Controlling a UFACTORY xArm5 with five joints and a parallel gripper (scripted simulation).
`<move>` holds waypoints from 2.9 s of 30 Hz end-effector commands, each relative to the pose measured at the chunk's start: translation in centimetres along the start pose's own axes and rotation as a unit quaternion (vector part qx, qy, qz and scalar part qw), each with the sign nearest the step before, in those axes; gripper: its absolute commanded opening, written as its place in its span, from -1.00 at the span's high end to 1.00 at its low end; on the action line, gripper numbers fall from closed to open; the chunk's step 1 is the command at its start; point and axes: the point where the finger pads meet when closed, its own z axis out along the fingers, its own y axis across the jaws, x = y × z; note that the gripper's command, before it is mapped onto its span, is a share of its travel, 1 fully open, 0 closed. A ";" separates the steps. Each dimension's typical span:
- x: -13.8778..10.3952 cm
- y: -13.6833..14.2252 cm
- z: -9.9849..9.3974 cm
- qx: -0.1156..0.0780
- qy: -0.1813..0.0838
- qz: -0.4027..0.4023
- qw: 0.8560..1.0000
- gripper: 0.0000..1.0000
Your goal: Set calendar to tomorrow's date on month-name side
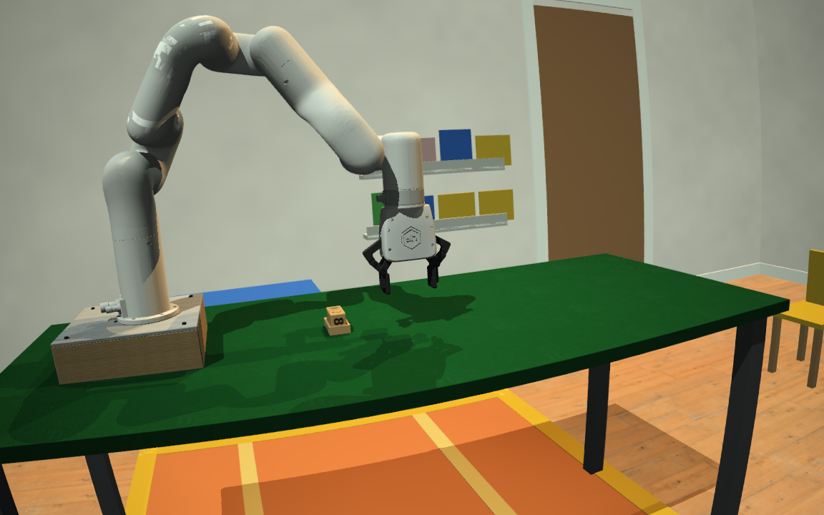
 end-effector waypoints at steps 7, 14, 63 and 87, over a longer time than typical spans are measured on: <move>0.0 0.1 -0.2 -0.002 0.000 0.000 1.000 -1.00; 0.0 0.1 -0.2 -0.002 0.000 0.000 1.000 -1.00; -0.5 -0.6 0.3 -0.002 0.000 -0.134 0.991 -1.00; -1.1 -1.7 0.8 -0.002 -0.001 -0.352 0.936 -1.00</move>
